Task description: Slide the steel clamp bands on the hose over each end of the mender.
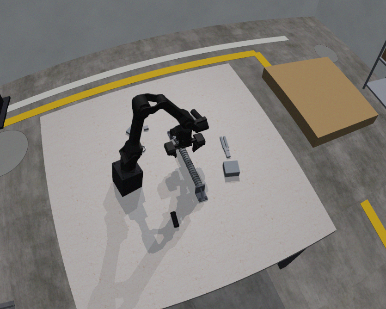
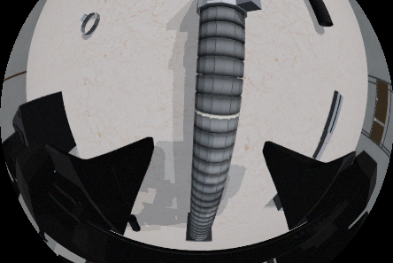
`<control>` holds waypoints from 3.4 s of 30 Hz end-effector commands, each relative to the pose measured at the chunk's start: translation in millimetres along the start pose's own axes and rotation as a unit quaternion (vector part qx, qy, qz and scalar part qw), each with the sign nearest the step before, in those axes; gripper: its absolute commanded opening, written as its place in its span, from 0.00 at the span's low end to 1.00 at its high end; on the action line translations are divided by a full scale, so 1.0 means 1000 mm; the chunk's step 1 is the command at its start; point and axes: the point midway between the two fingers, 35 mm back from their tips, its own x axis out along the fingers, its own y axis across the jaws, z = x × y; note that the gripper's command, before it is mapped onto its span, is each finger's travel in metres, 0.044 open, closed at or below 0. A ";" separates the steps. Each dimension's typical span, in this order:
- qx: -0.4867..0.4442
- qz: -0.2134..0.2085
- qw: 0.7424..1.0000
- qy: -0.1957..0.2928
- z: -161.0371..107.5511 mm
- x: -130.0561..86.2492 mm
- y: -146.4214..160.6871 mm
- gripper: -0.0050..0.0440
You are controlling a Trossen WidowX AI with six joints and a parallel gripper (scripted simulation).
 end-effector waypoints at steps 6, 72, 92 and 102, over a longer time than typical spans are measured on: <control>0.002 -0.006 1.000 0.002 0.000 -0.004 -0.002 1.00; 0.002 -0.006 1.000 0.002 0.000 0.041 -0.002 0.38; 0.002 -0.006 1.000 0.002 0.000 0.041 -0.002 0.15; 0.002 -0.006 1.000 0.002 0.000 0.041 -0.002 0.30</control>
